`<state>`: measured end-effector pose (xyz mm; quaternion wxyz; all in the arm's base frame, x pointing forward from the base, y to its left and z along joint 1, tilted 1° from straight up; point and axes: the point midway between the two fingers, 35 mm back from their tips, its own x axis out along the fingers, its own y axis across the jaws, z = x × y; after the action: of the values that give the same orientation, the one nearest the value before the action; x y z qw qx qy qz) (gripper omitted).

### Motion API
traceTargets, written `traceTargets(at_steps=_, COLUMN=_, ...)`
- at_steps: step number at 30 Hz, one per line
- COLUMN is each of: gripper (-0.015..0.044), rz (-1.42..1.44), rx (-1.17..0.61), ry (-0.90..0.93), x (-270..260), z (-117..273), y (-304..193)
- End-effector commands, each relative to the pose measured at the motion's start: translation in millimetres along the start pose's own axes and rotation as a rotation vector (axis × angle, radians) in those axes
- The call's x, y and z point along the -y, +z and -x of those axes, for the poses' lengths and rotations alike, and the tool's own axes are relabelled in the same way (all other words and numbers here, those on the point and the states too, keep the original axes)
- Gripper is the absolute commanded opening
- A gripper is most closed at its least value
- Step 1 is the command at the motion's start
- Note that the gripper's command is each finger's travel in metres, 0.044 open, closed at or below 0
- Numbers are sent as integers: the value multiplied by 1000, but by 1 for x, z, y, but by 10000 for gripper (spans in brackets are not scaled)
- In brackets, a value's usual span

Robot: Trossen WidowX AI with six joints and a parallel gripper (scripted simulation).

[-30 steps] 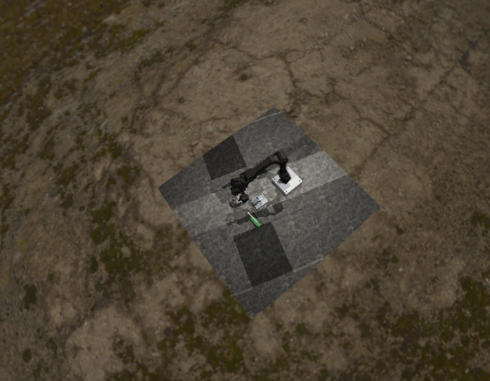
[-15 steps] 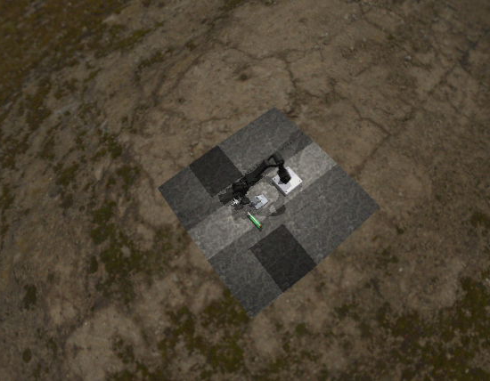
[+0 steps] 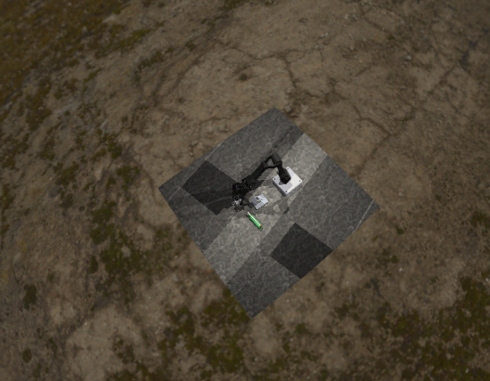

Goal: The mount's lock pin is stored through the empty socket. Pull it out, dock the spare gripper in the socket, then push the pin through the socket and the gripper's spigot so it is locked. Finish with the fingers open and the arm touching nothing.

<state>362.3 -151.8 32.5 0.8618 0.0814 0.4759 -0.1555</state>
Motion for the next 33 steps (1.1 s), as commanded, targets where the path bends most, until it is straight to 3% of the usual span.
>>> traceTargets(at_steps=1, gripper=440, rz=6, rx=-1, ry=3, x=-1, z=-6, y=-4)
traceTargets(at_steps=22, gripper=440, rz=5, rx=-1, ry=3, x=-2, z=-30, y=-20)
traceTargets(at_steps=29, gripper=256, rz=5, rx=-1, ry=3, x=-2, z=-30, y=-20)
traceTargets(at_steps=33, gripper=230, rz=5, rx=-1, ry=3, x=-2, z=-30, y=-20)
